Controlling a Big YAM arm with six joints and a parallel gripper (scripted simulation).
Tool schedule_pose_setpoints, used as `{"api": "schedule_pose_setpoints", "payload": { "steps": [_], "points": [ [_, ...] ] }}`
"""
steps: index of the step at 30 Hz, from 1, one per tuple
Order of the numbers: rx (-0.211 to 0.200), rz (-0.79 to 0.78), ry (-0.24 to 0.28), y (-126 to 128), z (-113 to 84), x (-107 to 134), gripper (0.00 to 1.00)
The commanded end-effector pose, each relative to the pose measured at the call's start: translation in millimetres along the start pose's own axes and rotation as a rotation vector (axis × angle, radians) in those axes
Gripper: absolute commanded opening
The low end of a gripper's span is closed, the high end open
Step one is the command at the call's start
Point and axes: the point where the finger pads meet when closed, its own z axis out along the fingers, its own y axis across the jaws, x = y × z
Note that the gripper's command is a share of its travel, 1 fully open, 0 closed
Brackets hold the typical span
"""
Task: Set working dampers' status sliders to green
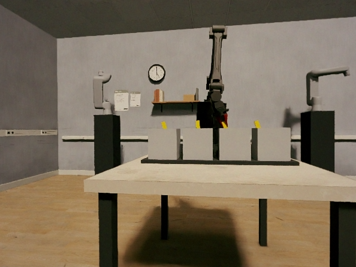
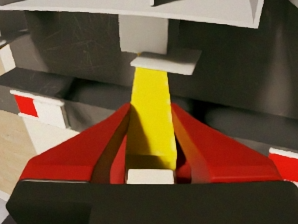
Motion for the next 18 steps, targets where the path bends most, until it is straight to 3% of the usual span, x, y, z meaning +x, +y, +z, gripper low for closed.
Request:
{"api": "schedule_pose_setpoints", "payload": {
  "steps": [1, 11, 18],
  "points": [
    [-0.006, 0.001, -0.015, -4.9, -0.5, -7.8, 0.17],
    [-0.006, 0.001, -0.015, -4.9, -0.5, -7.8, 0.17],
    [-0.006, -0.003, -0.014, -3.5, -0.4, -8.0, 0.29]
  ]
}}
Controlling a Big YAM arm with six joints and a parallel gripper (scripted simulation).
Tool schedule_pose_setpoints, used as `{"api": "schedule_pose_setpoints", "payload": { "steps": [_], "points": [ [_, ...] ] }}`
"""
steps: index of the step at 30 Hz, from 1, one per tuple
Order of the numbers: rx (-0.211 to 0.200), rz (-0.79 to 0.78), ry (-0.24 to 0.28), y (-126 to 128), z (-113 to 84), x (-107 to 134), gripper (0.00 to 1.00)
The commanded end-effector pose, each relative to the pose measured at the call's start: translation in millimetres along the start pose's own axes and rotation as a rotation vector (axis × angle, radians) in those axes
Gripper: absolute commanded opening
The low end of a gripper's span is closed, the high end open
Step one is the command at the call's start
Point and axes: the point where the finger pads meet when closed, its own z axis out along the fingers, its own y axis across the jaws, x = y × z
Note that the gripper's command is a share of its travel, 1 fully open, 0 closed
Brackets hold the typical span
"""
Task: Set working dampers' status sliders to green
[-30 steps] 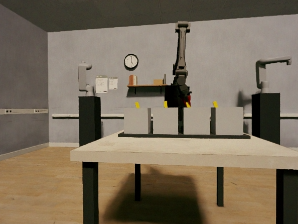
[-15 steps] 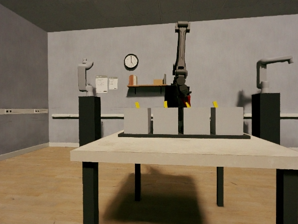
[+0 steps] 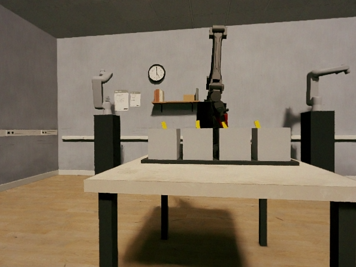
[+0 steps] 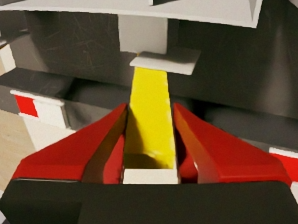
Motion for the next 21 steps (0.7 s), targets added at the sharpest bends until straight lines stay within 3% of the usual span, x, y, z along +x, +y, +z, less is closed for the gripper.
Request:
{"api": "schedule_pose_setpoints", "payload": {
  "steps": [1, 4, 8, 21],
  "points": [
    [-0.004, -0.007, -0.014, -2.4, 0.1, -7.9, 0.29],
    [-0.004, -0.007, -0.013, -2.2, 0.1, -7.9, 0.29],
    [-0.004, -0.007, -0.013, -2.2, 0.1, -7.9, 0.36],
    [-0.004, -0.008, -0.015, -1.9, -2.3, -8.6, 0.36]
  ]
}}
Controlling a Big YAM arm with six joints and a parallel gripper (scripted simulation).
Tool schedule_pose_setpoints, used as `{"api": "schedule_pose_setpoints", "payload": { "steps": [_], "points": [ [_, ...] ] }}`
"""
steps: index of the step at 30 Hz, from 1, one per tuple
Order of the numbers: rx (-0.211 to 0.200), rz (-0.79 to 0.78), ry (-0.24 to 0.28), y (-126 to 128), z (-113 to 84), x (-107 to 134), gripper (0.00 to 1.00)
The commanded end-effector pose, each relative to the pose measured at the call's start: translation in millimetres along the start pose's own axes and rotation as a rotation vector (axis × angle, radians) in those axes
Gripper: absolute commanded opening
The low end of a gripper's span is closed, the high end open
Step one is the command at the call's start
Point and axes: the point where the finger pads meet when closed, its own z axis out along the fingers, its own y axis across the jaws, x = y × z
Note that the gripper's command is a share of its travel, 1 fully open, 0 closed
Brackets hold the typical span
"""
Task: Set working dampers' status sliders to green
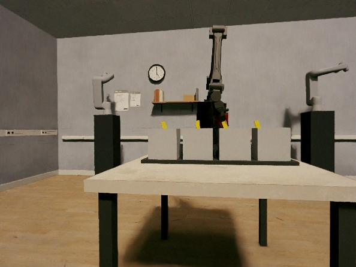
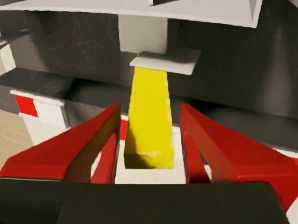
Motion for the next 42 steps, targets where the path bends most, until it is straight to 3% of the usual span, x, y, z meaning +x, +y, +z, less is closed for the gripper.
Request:
{"api": "schedule_pose_setpoints", "payload": {
  "steps": [1, 26, 37, 39, 42],
  "points": [
    [-0.004, -0.008, -0.018, -2, -5.4, -10, 0.36],
    [-0.004, -0.007, -0.021, -1, -70.7, -7, 0.36],
    [-0.004, -0.011, -0.013, -1, -72.6, -5, 0.36],
    [0.011, -0.010, -0.019, 7, -73.6, -20, 0.36],
    [0.072, -0.007, -0.011, 18, -72.1, -42, 0.36]
  ]
}}
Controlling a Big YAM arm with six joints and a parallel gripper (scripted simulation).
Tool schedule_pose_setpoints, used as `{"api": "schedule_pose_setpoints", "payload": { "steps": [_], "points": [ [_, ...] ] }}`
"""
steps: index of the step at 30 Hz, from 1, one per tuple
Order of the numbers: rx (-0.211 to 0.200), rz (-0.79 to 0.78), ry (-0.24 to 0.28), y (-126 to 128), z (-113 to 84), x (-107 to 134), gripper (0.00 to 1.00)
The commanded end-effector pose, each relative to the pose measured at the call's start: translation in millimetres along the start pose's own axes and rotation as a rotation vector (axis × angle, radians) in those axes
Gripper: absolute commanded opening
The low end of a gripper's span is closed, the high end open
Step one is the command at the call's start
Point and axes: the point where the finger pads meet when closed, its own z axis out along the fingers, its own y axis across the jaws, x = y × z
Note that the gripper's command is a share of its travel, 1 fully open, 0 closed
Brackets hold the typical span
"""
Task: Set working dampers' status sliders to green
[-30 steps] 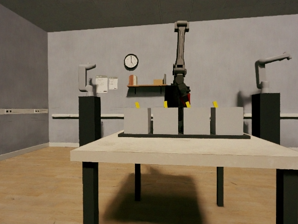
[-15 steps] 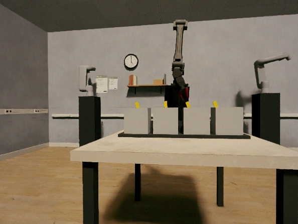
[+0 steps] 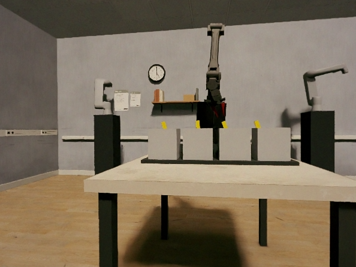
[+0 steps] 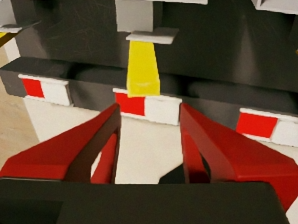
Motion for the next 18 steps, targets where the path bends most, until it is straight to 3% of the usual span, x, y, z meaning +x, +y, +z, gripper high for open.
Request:
{"api": "schedule_pose_setpoints", "payload": {
  "steps": [1, 6, 8, 10, 14, 17, 18],
  "points": [
    [0.026, -0.014, -0.029, 22, -5.8, -40, 0.36],
    [0.119, -0.011, -0.027, 40, -7.9, -74, 0.36],
    [0.119, -0.011, -0.027, 40, -7.9, -74, 0.36],
    [0.196, -0.011, -0.032, 57, -12.5, -104, 0.36],
    [0.268, -0.010, -0.036, 72, -16.6, -132, 0.36],
    [0.284, -0.010, -0.038, 76, -17.6, -138, 0.36],
    [0.285, 0.010, -0.042, 65, -21.3, -140, 0.36]
  ]
}}
